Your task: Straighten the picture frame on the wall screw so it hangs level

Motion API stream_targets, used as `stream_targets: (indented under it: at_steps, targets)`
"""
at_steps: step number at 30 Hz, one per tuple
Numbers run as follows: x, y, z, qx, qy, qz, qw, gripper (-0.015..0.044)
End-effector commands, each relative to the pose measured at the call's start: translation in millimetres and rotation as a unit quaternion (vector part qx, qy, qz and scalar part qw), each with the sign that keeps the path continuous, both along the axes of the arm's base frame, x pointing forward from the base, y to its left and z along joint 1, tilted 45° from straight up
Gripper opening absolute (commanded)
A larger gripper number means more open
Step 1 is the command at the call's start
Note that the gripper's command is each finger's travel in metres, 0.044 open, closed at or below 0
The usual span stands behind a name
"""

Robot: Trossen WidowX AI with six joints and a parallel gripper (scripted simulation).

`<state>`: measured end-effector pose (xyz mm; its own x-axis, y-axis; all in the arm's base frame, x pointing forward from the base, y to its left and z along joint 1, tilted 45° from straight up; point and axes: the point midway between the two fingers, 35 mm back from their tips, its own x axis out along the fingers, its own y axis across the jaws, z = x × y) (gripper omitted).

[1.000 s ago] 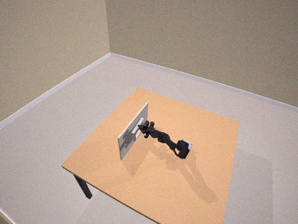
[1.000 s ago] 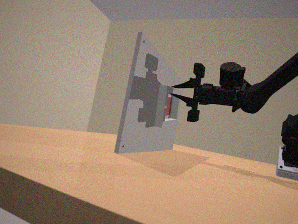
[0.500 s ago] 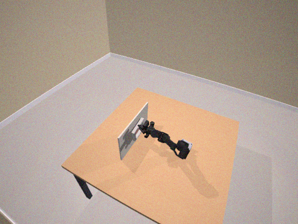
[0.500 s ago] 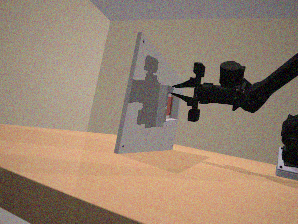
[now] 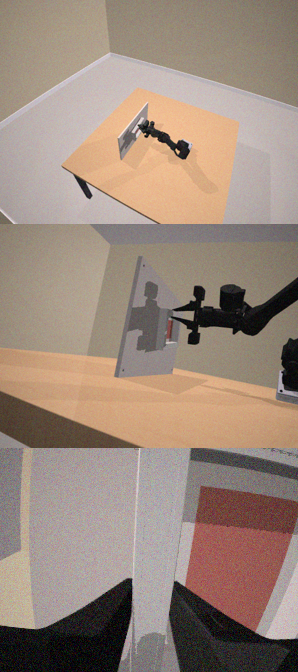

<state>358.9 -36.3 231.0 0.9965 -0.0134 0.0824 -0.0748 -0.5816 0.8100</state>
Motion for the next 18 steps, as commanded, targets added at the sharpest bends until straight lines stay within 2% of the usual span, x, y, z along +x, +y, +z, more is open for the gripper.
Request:
stream_targets:
  at_steps: [1, 18]
  targets:
    - [-0.4, -3.0, 6.8, -0.003, -0.009, -0.005, 1.000, 0.0000]
    - [-0.3, -2.3, 5.8, -0.002, -0.009, -0.005, 1.000, 0.0000]
